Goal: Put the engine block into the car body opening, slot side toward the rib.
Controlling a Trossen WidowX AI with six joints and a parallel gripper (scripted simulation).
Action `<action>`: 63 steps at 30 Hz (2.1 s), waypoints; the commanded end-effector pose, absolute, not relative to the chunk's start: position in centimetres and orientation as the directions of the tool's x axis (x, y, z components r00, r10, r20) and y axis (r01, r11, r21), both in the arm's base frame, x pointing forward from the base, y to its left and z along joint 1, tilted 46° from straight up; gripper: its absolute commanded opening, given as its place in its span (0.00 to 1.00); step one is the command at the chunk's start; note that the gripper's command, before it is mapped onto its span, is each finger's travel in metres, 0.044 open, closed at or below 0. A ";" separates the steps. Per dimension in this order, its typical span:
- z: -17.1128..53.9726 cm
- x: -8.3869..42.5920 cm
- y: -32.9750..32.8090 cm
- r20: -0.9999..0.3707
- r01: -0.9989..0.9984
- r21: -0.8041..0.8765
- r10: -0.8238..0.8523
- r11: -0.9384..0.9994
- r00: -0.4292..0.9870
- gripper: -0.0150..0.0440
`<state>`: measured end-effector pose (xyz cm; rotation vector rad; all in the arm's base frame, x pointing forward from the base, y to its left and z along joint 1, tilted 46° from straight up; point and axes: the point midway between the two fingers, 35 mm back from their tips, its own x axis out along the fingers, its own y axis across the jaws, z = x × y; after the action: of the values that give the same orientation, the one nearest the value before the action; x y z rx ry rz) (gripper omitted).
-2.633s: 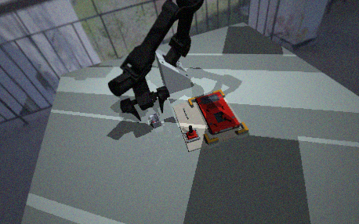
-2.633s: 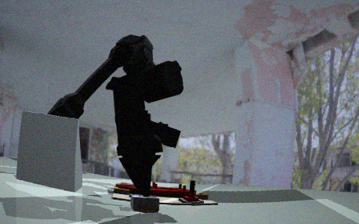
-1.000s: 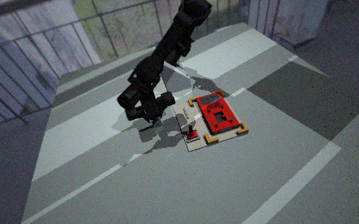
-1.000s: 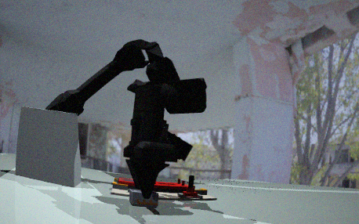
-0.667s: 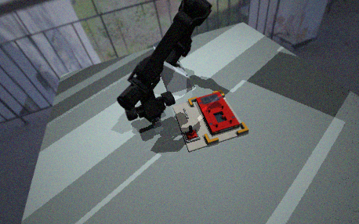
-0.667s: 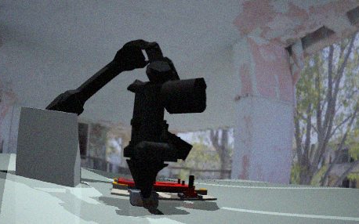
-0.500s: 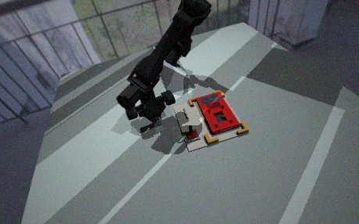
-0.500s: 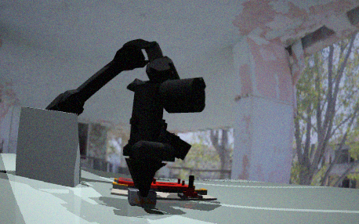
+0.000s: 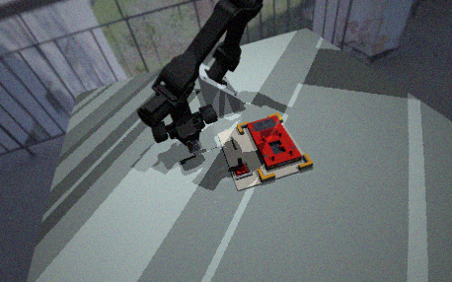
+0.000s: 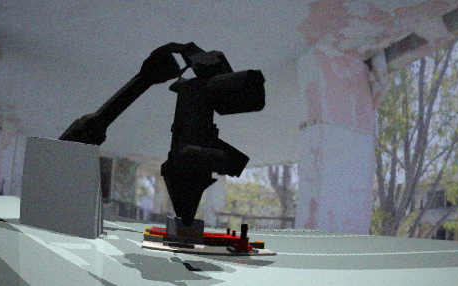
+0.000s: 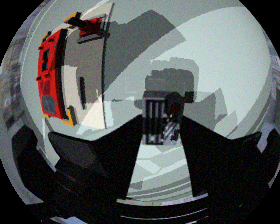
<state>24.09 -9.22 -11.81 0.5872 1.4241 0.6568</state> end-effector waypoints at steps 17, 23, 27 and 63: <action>-7.0 23.9 -14.1 -0.704 -0.072 0.706 0.709 0.705 0.041 0.25; -5.9 23.6 -15.0 -0.702 -0.073 0.707 0.711 0.703 0.040 0.25; -5.9 23.6 -15.0 -0.703 -0.073 0.707 0.710 0.703 0.040 0.25; -2.2 29.3 -8.9 -0.738 -0.036 0.673 0.674 0.739 0.036 0.25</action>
<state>28.82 -9.50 -2.81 0.5541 1.4506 0.6015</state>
